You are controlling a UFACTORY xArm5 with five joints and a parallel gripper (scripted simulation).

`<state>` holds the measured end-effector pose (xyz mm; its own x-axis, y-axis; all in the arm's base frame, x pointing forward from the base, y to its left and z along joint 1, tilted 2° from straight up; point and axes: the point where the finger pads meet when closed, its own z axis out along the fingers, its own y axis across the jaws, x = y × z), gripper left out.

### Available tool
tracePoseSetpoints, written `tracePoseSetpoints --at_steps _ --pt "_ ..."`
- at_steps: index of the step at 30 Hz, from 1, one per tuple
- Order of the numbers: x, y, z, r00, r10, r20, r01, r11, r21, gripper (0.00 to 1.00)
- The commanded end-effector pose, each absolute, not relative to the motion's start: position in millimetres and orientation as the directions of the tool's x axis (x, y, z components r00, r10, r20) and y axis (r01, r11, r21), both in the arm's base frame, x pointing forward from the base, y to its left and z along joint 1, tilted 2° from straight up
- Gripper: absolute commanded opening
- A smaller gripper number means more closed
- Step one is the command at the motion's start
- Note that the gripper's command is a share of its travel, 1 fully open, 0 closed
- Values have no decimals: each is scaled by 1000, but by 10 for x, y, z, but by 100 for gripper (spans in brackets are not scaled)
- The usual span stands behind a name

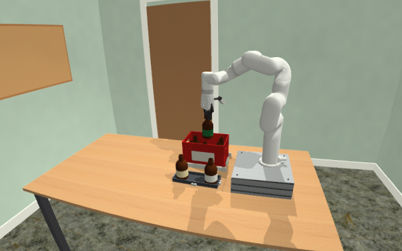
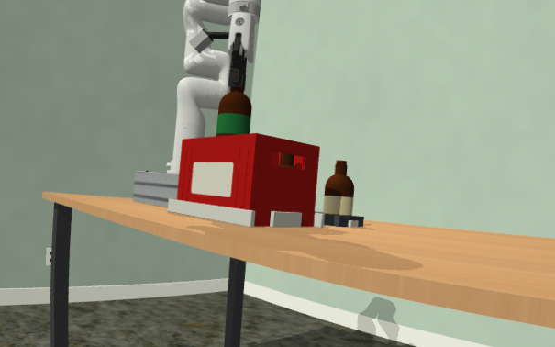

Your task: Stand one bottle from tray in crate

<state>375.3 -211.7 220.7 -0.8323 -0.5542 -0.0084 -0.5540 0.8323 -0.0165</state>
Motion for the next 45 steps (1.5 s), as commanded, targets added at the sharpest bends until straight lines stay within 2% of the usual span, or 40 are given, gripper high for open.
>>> tracePoseSetpoints --at_steps 1,45 --pt "3761 -2123 2176 -832 -554 -10 -554 832 -20 0" --pt "3760 -2125 2088 -832 -554 -10 -554 832 -20 0"
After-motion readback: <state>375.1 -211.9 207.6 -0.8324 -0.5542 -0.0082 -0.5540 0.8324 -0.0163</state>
